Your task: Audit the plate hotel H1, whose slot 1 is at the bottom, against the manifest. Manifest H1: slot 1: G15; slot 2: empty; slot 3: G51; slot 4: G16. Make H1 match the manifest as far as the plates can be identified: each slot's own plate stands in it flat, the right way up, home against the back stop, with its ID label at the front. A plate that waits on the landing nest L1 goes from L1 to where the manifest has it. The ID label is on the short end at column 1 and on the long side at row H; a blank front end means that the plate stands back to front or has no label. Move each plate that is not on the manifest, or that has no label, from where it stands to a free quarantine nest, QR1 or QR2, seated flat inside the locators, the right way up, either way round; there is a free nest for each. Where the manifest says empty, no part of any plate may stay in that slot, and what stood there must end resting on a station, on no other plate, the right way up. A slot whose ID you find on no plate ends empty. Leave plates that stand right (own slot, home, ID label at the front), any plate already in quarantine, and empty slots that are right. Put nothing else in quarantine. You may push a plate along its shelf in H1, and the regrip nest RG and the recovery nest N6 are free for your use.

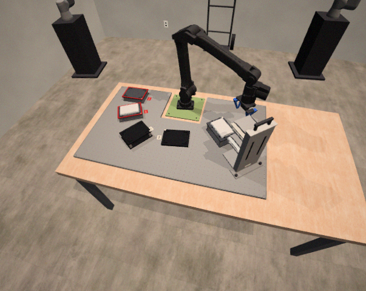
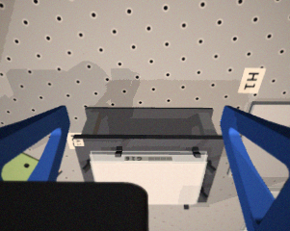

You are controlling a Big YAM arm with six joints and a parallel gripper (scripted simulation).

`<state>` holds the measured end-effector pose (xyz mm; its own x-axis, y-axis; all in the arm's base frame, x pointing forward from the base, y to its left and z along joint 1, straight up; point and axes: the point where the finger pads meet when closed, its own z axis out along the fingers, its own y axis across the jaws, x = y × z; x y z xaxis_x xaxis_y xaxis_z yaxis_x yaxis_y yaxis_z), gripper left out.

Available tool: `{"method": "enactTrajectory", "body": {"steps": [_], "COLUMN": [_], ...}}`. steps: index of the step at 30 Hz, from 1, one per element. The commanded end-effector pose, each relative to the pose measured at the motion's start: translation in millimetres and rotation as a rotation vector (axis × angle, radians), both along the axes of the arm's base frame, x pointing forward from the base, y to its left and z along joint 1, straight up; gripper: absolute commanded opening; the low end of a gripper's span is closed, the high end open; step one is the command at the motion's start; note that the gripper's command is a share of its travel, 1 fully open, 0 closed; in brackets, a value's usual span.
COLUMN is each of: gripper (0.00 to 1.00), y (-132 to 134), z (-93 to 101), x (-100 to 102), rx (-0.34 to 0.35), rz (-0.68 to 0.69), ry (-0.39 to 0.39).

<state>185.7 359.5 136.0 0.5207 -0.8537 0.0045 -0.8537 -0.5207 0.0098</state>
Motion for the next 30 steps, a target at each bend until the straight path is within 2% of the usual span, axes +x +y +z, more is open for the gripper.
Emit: {"method": "enactTrajectory", "body": {"steps": [1, 3, 4, 5, 8, 13, 15, 18, 20, 30], "gripper": [1.00, 1.00, 1.00, 1.00, 1.00, 1.00, 1.00, 1.00, 1.00, 1.00], "y": [22.9, 22.9, 24.1, 24.0, 22.3, 21.7, 22.3, 21.1, 21.1, 19.3], "z": [43.8, 43.8, 31.2, 33.0, 52.4, 61.0, 56.5, 69.2, 69.2, 96.5], "x": [7.4, 7.4, 8.0, 8.0, 7.1, 6.8, 7.1, 6.4, 6.4, 4.9], "rx": [0.084, 0.084, 0.053, 0.053, 0.085, 0.085, 0.075, 0.085, 0.085, 0.086], "rz": [0.018, 0.018, 0.018, 0.018, 0.018, 0.018, 0.018, 0.018, 0.018, 0.018], "ry": [-0.043, -0.043, -0.027, -0.027, -0.043, -0.044, -0.038, -0.044, -0.044, -0.044]}}
